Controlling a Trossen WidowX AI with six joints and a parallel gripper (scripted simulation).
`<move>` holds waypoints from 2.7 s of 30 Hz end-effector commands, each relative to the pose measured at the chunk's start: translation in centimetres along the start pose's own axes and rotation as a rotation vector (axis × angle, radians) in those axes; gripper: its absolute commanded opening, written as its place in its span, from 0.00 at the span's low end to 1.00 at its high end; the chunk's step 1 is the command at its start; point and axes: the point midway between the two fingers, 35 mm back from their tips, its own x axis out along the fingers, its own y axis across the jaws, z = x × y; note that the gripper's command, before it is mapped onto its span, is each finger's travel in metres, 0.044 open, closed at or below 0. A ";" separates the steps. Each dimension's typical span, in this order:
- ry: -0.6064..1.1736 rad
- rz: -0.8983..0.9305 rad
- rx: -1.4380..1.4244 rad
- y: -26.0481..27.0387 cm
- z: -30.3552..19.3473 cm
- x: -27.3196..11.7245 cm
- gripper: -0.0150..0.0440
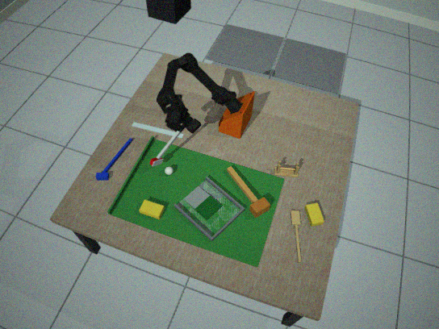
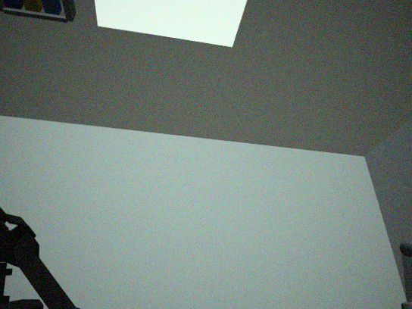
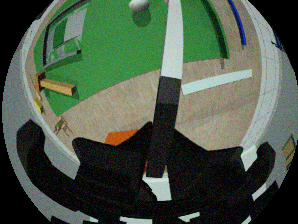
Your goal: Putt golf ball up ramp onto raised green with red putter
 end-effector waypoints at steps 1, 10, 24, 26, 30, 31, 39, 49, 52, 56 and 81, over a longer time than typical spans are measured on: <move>0.003 -0.012 -0.012 0.1 0.2 0.4 0.25; 0.002 -0.011 -0.011 0.1 0.6 1.7 0.25; 0.008 -0.007 -0.004 0.0 0.8 2.9 0.25; 0.008 -0.007 -0.004 0.0 0.8 2.9 0.25; 0.008 -0.007 -0.004 0.0 0.8 2.9 0.25; 0.008 -0.008 -0.005 -0.1 0.8 2.9 0.25; 0.001 -0.014 -0.010 -2.9 1.0 3.1 0.25; 0.010 -0.011 -0.016 -2.6 1.0 3.2 0.25; 0.009 -0.011 -0.016 -2.4 1.1 3.2 0.25; 0.007 -0.001 -0.016 2.6 1.7 3.2 0.25; 0.004 -0.007 -0.013 10.9 -0.8 -2.5 0.25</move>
